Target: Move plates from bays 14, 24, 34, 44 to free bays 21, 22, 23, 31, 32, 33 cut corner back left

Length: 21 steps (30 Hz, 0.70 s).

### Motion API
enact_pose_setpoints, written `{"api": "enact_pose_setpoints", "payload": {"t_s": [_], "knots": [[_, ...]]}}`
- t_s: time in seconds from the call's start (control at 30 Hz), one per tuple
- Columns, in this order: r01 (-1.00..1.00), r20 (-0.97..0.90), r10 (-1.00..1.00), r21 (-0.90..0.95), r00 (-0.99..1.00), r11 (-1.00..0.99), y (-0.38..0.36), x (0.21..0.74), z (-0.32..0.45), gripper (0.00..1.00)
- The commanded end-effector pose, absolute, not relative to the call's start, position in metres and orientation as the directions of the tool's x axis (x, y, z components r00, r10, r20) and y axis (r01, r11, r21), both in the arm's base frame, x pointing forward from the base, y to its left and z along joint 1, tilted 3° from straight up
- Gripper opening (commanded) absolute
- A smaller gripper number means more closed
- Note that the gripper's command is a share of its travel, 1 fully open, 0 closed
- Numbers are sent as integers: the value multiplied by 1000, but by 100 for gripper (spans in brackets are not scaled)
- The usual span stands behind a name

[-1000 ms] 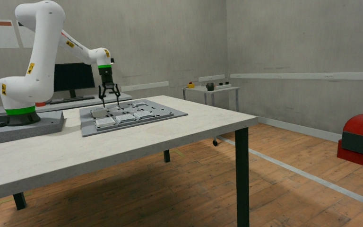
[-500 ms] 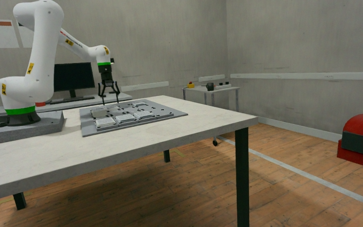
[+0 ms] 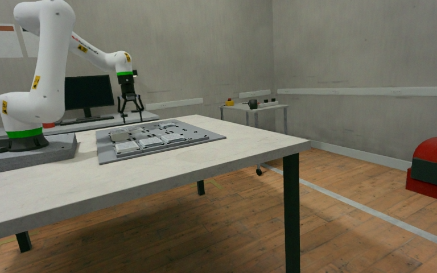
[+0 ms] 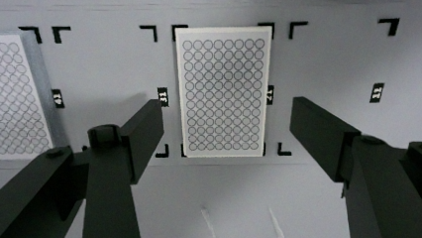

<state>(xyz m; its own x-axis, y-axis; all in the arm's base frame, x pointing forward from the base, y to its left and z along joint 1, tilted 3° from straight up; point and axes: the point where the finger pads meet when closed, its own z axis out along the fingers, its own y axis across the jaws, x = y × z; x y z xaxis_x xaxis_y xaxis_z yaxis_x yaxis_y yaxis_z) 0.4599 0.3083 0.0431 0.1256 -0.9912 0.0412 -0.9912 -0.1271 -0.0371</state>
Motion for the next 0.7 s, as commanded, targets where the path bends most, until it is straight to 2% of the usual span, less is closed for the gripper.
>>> {"api": "enact_pose_setpoints", "payload": {"t_s": [0.0, 0.67], "knots": [[-991, 41, -991, -39, 126, -127, 309, 460, 44, 70], [-991, 41, -991, -39, 126, -127, 309, 460, 58, 70]]}}
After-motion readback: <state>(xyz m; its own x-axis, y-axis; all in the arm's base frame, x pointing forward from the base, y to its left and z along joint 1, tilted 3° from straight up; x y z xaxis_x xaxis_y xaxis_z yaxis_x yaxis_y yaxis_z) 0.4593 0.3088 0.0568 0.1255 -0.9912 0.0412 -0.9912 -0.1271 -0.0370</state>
